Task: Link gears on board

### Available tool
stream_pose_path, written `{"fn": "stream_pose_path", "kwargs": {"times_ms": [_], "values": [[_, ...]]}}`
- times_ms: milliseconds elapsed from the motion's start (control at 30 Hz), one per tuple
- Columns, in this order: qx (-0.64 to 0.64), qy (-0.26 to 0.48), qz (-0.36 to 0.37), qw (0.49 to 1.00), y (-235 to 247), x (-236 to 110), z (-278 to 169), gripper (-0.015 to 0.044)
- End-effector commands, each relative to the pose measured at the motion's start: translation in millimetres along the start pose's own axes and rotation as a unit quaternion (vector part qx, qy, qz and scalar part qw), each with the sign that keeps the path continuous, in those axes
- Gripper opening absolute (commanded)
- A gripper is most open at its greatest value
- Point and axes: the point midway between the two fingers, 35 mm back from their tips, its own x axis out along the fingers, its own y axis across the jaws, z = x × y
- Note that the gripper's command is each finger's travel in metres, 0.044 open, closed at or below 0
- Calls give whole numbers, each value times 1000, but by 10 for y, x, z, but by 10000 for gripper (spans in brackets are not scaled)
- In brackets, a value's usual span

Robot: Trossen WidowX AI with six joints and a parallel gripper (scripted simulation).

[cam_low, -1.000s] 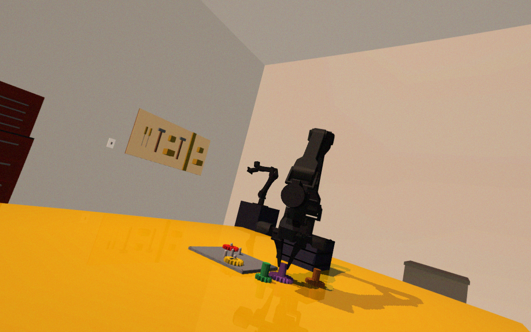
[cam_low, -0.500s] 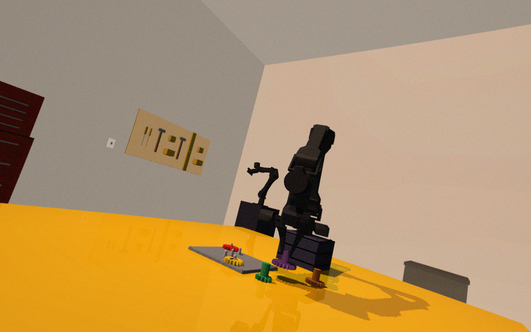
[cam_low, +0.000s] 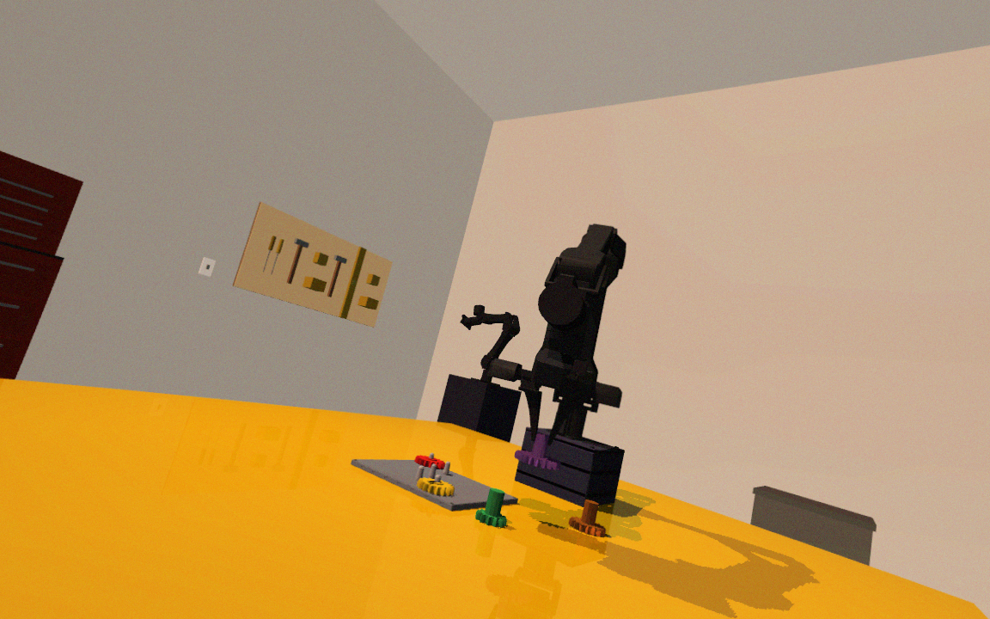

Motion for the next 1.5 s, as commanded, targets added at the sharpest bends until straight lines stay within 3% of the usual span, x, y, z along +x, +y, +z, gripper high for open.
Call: {"fn": "stream_pose_path", "kwargs": {"times_ms": [0,533,1467], "values": [[-1,-6,0,1000,4,-150,26,0],[-1,-6,0,1000,21,-624,-42,0],[-1,-5,-2,1000,-563,-347,-253,0]]}}
